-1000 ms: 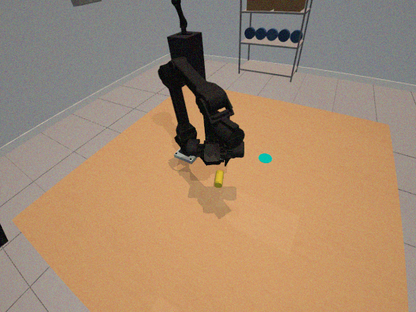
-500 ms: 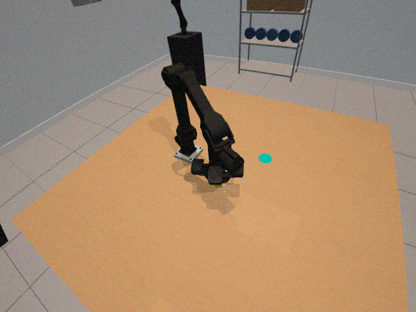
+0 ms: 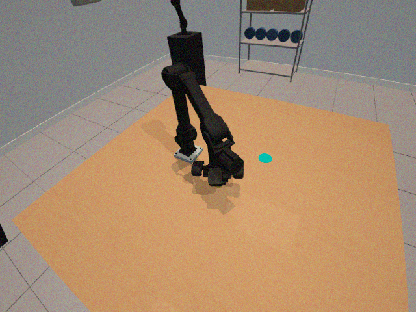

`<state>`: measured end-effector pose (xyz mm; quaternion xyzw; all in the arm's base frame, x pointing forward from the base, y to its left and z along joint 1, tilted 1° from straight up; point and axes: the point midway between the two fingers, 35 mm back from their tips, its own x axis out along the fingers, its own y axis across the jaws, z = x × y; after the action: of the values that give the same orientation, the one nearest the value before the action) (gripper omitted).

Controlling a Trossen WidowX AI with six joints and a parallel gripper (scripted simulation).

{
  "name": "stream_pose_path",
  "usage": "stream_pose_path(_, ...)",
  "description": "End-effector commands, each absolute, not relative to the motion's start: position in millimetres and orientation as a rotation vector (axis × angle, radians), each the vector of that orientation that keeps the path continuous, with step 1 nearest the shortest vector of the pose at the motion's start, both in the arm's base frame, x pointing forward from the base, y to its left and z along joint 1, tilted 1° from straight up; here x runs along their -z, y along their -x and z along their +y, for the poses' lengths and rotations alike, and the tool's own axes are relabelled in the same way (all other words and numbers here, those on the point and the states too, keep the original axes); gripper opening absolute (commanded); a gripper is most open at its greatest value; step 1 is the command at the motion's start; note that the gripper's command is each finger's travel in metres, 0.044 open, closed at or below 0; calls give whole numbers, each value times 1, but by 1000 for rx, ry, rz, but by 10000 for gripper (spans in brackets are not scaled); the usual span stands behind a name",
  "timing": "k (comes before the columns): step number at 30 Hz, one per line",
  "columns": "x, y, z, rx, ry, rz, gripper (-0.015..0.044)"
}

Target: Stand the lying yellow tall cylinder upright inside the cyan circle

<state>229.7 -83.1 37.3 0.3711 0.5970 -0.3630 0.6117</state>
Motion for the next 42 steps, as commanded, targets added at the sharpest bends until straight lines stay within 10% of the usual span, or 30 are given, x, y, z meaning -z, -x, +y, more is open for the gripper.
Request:
stream_pose_path(1,-43,-231,-83,838,-861,1380,105)
stream_pose_path(42,-147,-231,-79,797,-820,1396,105)
